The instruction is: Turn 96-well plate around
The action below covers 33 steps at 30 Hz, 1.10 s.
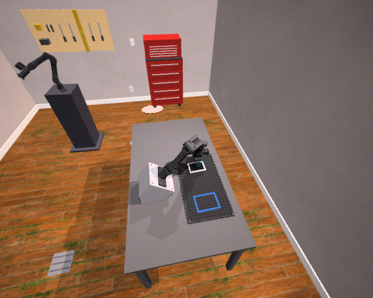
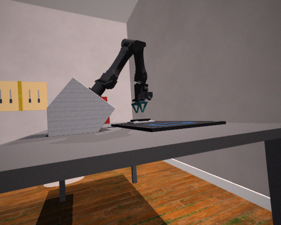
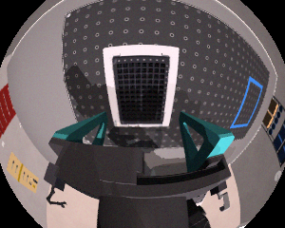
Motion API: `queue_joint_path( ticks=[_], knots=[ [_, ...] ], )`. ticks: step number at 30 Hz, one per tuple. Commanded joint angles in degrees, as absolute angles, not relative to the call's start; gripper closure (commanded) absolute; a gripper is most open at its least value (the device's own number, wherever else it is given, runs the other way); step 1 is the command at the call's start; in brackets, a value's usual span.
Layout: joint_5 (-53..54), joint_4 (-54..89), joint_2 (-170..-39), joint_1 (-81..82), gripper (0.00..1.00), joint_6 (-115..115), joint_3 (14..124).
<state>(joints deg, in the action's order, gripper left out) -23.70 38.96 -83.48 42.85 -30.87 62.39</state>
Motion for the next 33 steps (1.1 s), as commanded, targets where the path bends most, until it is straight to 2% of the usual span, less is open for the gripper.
queue_joint_path(
  ticks=[1,33],
  knots=[
    [-23.63,37.05,-83.4,42.73,0.0,-30.34,62.4],
    [-21.73,26.73,-89.89,39.17,0.0,-27.05,59.83]
  ],
)
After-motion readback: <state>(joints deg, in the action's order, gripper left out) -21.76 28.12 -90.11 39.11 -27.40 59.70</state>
